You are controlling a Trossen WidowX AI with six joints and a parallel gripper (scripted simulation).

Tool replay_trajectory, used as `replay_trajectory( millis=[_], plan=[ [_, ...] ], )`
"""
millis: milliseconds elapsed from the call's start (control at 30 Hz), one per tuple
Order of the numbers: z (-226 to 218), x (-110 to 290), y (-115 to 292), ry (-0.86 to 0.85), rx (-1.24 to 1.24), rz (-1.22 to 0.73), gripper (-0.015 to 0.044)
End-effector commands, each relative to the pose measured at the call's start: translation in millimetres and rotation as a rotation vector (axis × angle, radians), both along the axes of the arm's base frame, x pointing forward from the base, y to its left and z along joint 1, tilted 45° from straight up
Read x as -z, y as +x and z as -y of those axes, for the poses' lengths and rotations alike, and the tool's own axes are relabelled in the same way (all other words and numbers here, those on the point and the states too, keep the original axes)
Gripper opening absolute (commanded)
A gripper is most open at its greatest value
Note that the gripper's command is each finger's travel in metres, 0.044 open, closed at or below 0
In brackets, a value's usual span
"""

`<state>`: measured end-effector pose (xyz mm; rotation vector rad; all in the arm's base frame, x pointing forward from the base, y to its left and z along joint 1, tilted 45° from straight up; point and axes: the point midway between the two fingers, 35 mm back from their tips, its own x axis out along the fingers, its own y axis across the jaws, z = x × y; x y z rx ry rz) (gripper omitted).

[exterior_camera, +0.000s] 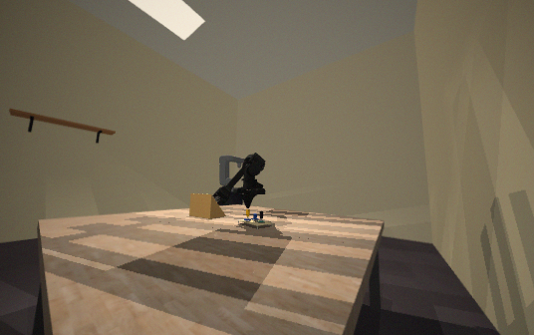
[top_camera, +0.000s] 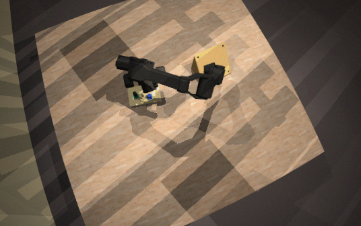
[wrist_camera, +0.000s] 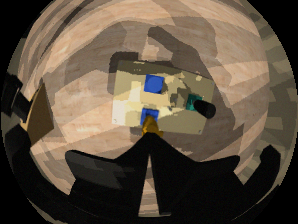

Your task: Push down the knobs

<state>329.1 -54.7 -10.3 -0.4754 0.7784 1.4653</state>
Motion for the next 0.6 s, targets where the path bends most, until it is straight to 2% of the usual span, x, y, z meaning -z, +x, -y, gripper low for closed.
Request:
replay_trajectory(
  millis=[0, 567],
  plan=[
    [-0.7, 0.0, 0.5, 0.003, 0.006, 0.000, 0.0000],
    [-3.9, 3.2, 0.3, 0.003, 0.006, 0.000, 0.0000]
  ],
)
